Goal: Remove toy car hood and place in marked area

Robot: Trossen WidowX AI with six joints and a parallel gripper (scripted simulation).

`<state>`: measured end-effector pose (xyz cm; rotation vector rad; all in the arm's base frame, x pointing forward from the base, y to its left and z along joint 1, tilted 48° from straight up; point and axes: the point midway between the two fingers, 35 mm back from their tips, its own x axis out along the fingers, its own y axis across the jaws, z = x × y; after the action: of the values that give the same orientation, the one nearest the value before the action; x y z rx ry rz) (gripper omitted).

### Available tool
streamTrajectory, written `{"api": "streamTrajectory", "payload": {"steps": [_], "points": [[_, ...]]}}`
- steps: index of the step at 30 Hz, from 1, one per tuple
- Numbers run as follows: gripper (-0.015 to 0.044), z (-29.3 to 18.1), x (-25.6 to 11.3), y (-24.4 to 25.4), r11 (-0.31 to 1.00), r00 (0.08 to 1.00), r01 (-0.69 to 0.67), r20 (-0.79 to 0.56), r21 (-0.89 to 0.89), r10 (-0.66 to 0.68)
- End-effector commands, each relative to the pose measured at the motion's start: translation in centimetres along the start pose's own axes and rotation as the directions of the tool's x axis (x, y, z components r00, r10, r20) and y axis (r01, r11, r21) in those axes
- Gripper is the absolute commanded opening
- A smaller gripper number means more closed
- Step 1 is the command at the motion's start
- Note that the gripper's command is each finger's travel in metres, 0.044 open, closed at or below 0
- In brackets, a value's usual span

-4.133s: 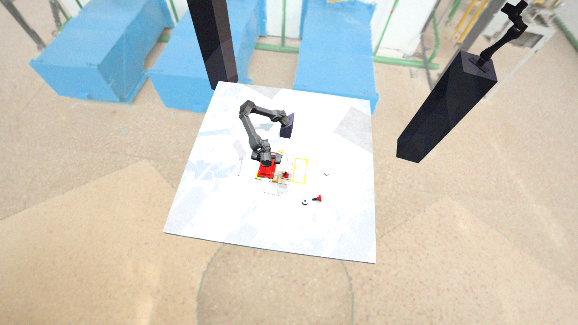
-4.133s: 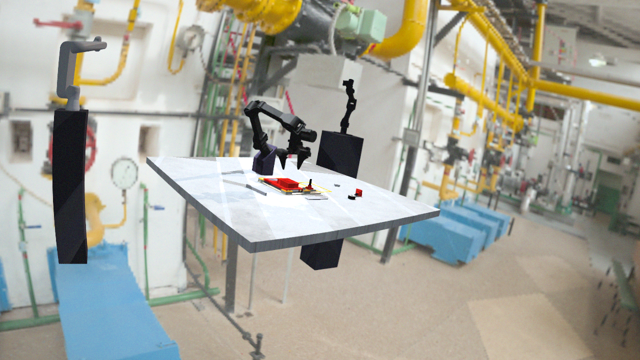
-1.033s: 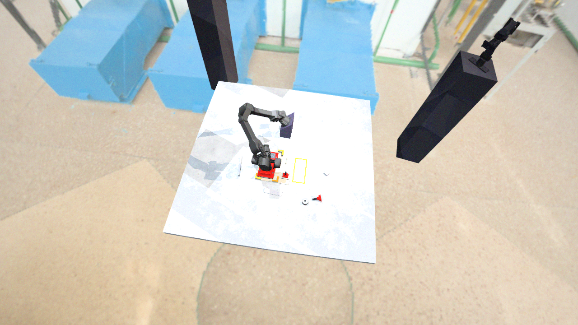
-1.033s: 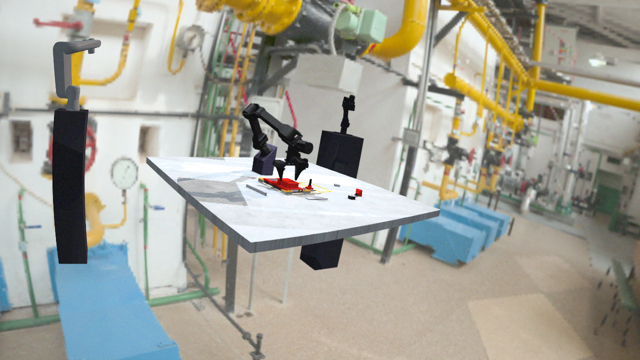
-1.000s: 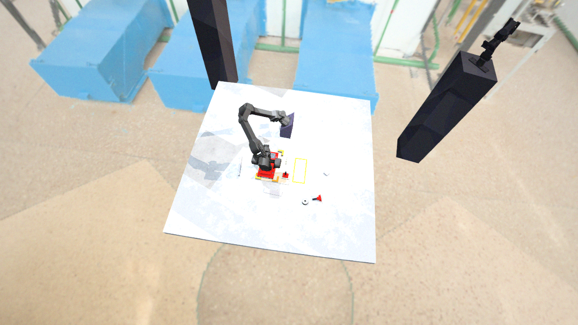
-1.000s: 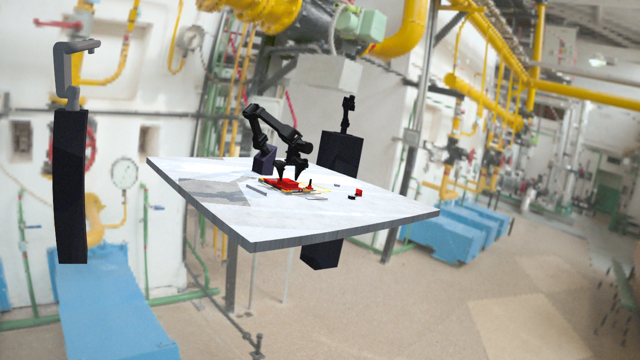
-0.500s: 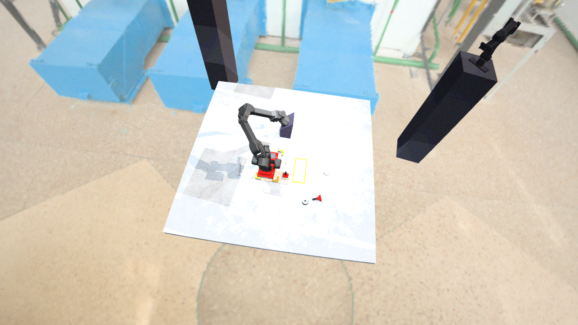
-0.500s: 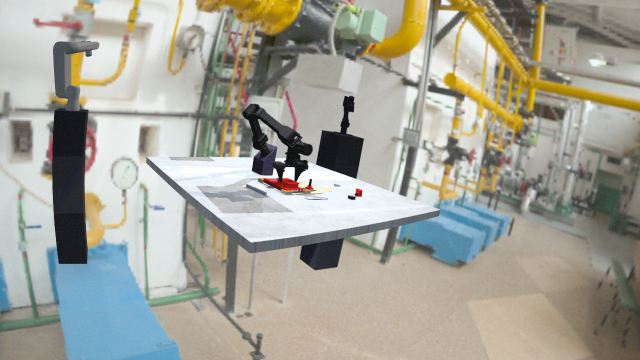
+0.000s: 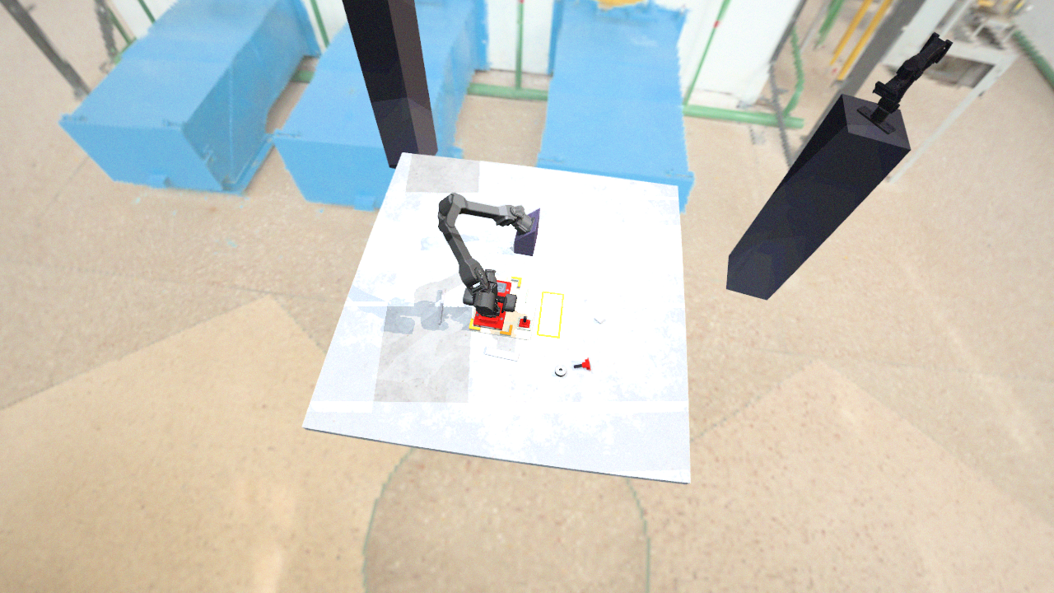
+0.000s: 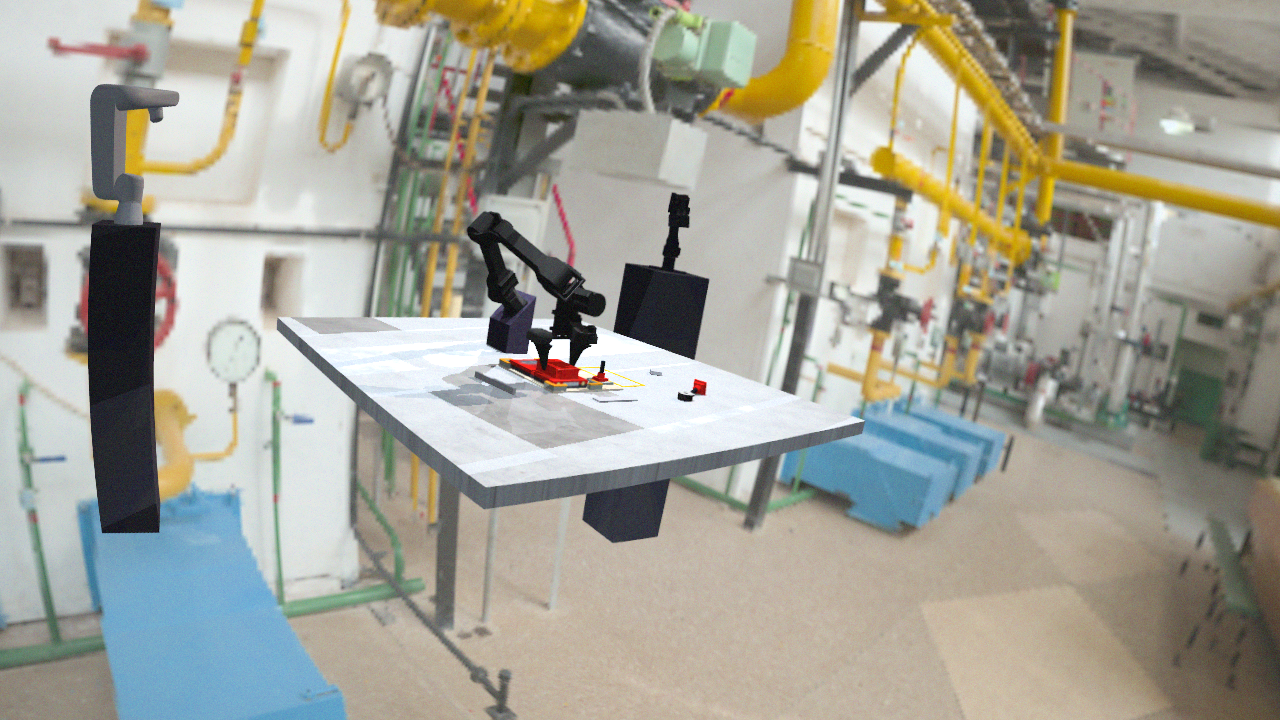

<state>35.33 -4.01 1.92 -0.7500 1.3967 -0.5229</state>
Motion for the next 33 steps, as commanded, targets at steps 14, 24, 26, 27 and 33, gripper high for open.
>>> {"api": "streamTrajectory", "payload": {"steps": [14, 24, 26, 27, 33], "points": [[0.019, 0.0, -0.1, 0.0, 1.0, 1.0, 0.0, 0.0, 0.0, 0.0], [0.0, 0.0, -0.8, 0.0, 1.0, 1.0, -0.001, 0.0, 0.0, 0.001], [0.0, 0.0, -0.9, 0.0, 1.0, 1.0, -0.001, 0.0, 0.0, 0.001], [0.0, 0.0, -1.0, 0.0, 1.0, 1.0, -0.001, 0.0, 0.0, 0.001], [0.0, 0.0, -1.4, 0.1, 1.0, 1.0, -0.002, 0.0, 0.0, 0.002]]}}
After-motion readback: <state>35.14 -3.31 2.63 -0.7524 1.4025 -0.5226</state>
